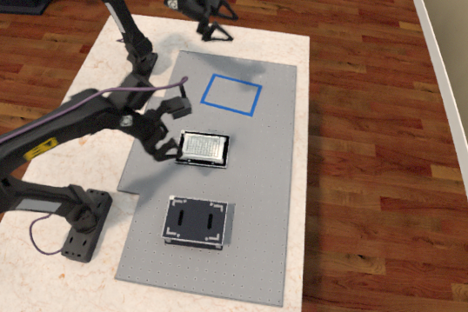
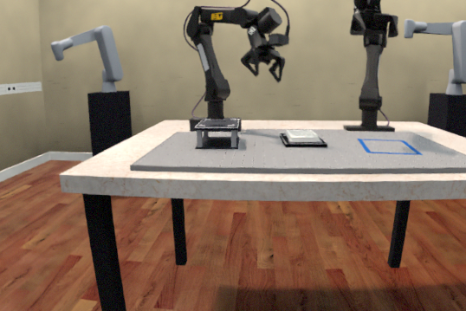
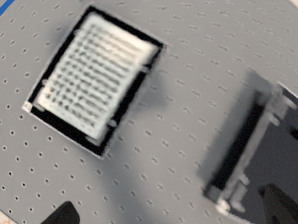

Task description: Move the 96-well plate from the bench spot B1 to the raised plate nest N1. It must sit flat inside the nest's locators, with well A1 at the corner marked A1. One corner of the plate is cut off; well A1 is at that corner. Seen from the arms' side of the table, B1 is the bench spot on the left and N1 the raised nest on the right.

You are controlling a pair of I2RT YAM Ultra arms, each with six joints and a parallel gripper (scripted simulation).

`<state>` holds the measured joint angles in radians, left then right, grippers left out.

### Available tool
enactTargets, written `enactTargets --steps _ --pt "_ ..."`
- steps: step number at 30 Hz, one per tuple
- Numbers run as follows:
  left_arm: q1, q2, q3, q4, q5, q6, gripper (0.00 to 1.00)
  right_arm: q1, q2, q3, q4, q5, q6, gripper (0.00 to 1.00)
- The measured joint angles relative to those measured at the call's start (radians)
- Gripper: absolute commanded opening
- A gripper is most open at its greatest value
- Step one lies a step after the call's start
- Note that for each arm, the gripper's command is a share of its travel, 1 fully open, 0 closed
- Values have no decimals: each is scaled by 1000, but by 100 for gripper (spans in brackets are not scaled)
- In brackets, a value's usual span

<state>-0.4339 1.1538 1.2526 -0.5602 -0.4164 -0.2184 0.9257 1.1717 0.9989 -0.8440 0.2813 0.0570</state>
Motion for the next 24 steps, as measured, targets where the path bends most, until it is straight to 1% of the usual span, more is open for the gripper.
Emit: enactTargets --steps 3,8,13,17,20,24 --pt "51 -34 -39 106 45 68 100 -13 58 -18 78 -60 -58 100" --pt "196 -87 -129 273 160 159 100 -42 176 -53 223 -152 -145 100" --pt "322 -111 -173 413 272 206 100 -56 277 -84 302 -214 -200 100" --pt "395 -110 -191 497 340 218 100 -61 298 -85 321 -229 -212 100" --pt "412 -110 -196 532 373 220 100 -62 298 -85 332 -233 -216 100" --pt "427 -110 -201 550 391 220 100 -62 298 -84 338 -236 -217 100"
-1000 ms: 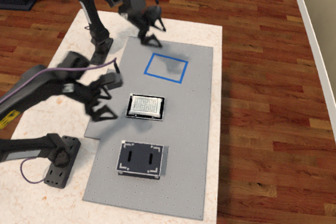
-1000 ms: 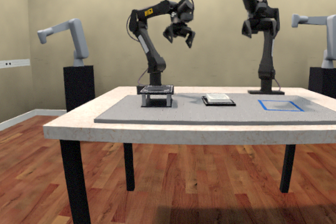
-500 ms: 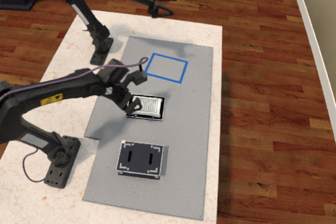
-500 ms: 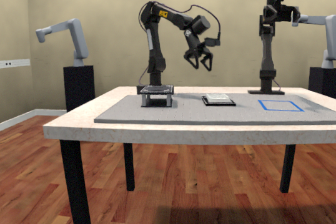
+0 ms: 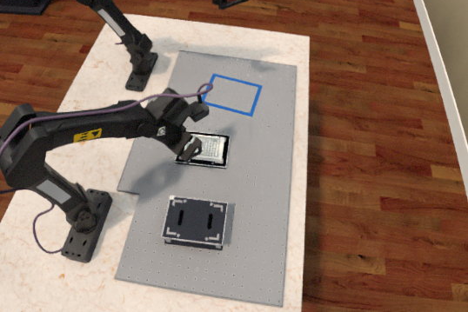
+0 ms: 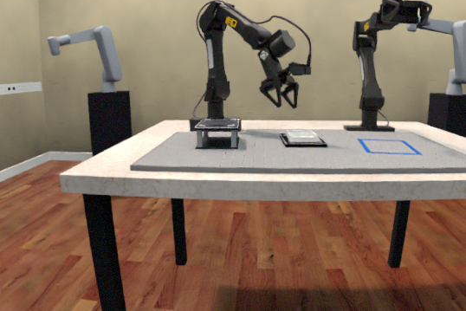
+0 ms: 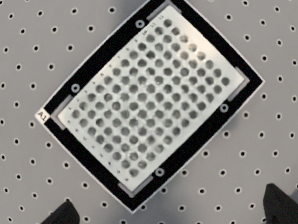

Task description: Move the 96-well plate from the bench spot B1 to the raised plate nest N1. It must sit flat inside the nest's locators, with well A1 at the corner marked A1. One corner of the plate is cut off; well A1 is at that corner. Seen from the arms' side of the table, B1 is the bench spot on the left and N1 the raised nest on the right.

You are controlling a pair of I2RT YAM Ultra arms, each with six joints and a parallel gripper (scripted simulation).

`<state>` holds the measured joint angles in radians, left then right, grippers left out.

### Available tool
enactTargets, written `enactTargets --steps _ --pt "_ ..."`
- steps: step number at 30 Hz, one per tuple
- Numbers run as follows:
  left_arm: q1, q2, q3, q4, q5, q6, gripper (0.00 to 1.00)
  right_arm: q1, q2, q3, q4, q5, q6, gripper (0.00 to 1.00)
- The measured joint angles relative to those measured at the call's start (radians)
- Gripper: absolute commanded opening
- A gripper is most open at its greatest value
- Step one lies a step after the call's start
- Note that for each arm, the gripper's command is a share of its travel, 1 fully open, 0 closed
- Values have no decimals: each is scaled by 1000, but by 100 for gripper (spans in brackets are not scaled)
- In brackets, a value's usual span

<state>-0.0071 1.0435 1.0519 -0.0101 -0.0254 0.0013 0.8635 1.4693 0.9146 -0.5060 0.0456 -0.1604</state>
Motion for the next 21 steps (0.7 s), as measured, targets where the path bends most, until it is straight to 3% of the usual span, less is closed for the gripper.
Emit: enactTargets --steps 15,21 --pt "-11 -5 -5 -16 4 -9 100 0 6 5 -18 10 58 100" --pt "-171 -126 -74 -162 -19 -24 100 13 127 124 -137 40 257 100"
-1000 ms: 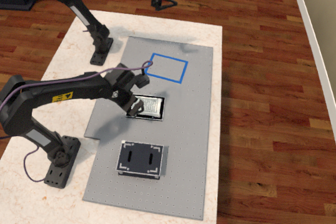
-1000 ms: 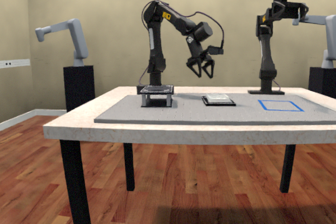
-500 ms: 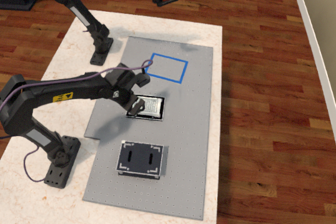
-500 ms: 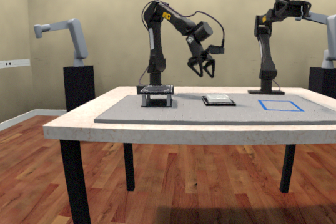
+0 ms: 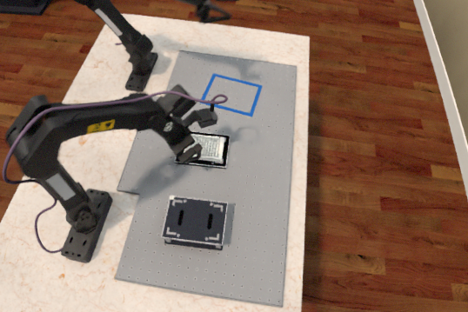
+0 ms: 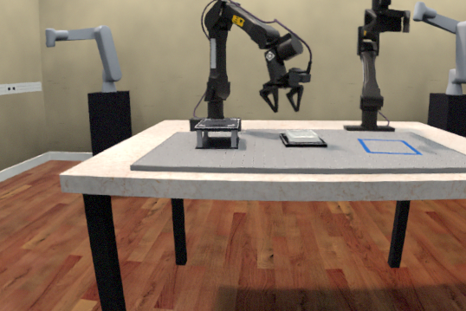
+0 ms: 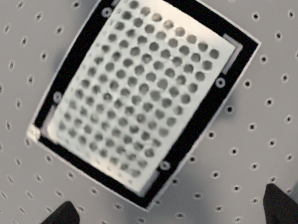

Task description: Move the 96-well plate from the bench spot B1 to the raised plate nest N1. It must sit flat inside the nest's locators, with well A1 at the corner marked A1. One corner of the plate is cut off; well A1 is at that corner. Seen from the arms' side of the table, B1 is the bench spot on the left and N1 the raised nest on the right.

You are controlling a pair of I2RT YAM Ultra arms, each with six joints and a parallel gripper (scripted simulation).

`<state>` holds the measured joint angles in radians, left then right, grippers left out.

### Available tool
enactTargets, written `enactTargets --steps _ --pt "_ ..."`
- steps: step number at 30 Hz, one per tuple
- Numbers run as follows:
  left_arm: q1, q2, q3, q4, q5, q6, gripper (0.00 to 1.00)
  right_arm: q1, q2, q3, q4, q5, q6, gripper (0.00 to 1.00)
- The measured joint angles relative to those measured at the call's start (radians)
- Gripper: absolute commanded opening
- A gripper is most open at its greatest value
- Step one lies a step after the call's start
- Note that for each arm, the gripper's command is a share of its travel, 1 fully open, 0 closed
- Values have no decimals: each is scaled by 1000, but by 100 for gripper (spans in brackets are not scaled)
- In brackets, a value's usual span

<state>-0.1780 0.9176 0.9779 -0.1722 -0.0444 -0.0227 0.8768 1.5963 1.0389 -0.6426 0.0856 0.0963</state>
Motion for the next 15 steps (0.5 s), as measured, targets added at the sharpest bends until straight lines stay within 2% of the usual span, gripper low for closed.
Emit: enactTargets --steps 6,9,15 --pt "-197 -187 -70 -172 -26 -16 100 13 156 182 -128 1 215 100" --pt "-255 -236 -86 -237 -51 -24 100 13 198 234 -190 -3 295 100" --pt "-397 -390 -165 -407 -90 -39 100 13 340 420 -329 -33 472 100"
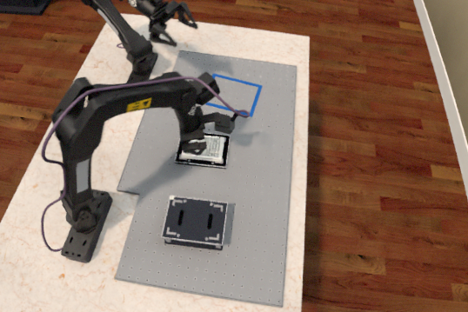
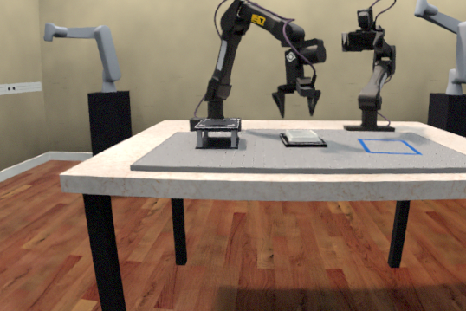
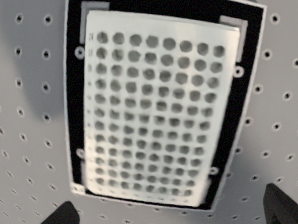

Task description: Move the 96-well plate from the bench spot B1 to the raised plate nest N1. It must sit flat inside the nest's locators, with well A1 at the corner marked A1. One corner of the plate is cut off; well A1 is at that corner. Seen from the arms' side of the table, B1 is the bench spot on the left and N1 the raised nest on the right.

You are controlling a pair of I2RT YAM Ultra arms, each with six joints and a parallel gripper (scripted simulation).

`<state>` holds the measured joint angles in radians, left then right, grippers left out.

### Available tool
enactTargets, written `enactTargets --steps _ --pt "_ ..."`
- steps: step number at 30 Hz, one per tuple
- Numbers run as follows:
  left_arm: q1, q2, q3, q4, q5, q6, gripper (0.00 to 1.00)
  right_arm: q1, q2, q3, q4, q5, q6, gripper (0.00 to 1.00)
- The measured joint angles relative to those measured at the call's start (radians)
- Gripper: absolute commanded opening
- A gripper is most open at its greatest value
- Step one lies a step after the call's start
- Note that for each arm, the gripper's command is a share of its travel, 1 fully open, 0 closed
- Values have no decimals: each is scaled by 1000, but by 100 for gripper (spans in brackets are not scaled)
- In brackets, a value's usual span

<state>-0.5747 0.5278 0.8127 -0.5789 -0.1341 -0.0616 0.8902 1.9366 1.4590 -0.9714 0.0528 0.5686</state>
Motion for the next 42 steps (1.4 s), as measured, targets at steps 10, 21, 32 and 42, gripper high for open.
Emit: enactTargets --steps 10,21,32,42 --pt "-141 -194 -81 -205 -52 -19 100 -19 158 195 -150 -47 171 100" --pt "-301 -286 -114 -292 -76 -32 100 -24 195 262 -204 -54 214 100" --pt "-432 -288 -114 -304 -98 -44 100 -30 225 264 -186 -54 214 100" --pt "-465 -288 -114 -308 -132 -61 100 -31 238 229 -138 -54 214 100"
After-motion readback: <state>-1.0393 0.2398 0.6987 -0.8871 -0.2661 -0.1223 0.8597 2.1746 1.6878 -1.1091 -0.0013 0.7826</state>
